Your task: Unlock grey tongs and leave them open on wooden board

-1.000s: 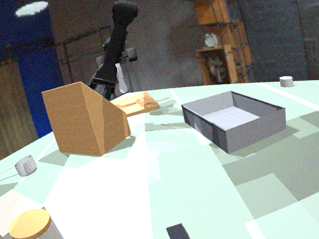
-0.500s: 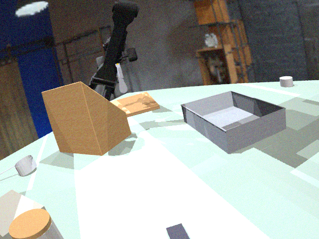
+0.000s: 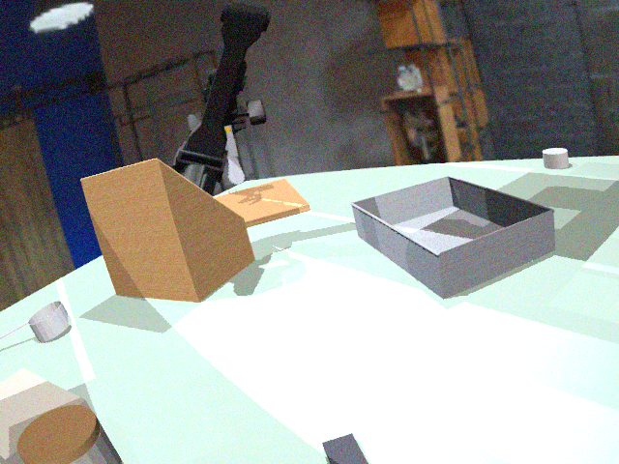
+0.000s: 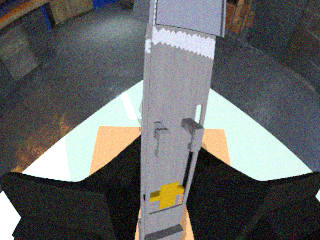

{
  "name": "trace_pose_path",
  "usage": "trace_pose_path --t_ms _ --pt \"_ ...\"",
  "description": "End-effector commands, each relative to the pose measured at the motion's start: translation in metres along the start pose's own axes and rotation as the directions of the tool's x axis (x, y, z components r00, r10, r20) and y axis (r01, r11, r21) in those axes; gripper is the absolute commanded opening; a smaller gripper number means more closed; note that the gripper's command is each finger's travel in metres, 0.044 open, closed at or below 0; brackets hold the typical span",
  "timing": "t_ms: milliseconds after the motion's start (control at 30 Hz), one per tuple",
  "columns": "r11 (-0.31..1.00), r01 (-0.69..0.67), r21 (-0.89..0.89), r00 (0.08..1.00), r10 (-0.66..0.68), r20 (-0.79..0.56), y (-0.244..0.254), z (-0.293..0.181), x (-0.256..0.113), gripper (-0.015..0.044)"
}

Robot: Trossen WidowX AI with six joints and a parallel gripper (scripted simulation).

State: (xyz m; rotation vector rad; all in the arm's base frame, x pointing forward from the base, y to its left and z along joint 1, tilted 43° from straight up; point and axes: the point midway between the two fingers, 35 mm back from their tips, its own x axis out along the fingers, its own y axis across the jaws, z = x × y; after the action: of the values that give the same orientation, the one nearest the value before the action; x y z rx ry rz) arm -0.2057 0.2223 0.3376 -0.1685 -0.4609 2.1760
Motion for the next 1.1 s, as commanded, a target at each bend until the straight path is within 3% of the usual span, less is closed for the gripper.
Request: trace_pose_path --t_ms 0,533,1067 --pt "1.0 -0.003 0.017 0.998 0.004 -0.06 -0.001 0.002 0.009 -0.015" --pt "0.999 -0.008 0.052 0.95 0.024 -0.313 -0.001 -0.01 0.031 -0.015" --pt "0.998 0.011 0.055 0.842 0.021 -0.54 -0.001 -0.023 0.043 -0.015"
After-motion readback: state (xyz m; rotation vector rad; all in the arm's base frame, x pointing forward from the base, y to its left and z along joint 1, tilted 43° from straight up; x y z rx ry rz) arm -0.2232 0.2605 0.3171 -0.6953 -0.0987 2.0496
